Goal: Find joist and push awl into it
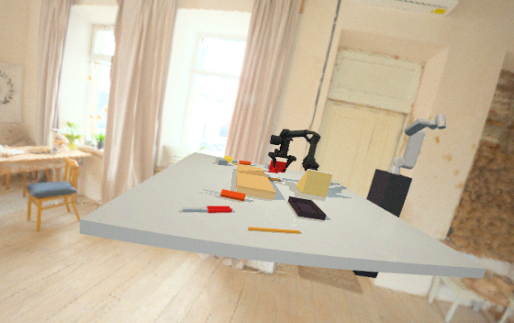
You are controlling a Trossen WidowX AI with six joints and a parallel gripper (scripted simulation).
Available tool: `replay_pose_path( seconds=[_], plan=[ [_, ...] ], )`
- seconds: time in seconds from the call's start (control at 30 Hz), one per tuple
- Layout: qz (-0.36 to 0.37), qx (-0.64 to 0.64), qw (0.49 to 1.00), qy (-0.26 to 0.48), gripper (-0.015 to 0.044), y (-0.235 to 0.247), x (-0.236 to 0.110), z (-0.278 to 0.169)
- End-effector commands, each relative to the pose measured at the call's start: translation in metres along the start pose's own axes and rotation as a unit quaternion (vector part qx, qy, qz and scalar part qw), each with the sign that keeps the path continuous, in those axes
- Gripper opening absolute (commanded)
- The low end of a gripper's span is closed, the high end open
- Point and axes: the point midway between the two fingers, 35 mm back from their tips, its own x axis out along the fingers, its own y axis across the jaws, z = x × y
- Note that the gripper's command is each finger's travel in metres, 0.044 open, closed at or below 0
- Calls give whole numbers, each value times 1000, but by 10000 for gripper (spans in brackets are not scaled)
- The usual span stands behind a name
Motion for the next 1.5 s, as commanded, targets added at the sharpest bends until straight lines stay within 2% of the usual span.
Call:
replay_pose_path(
  seconds=[0.0, 1.47],
  plan=[
    [5, 3, 1000, 13, 0, 2, -2, 2],
    [1, -2, 990, 139, 0, 1, 2, 8]
  ],
)
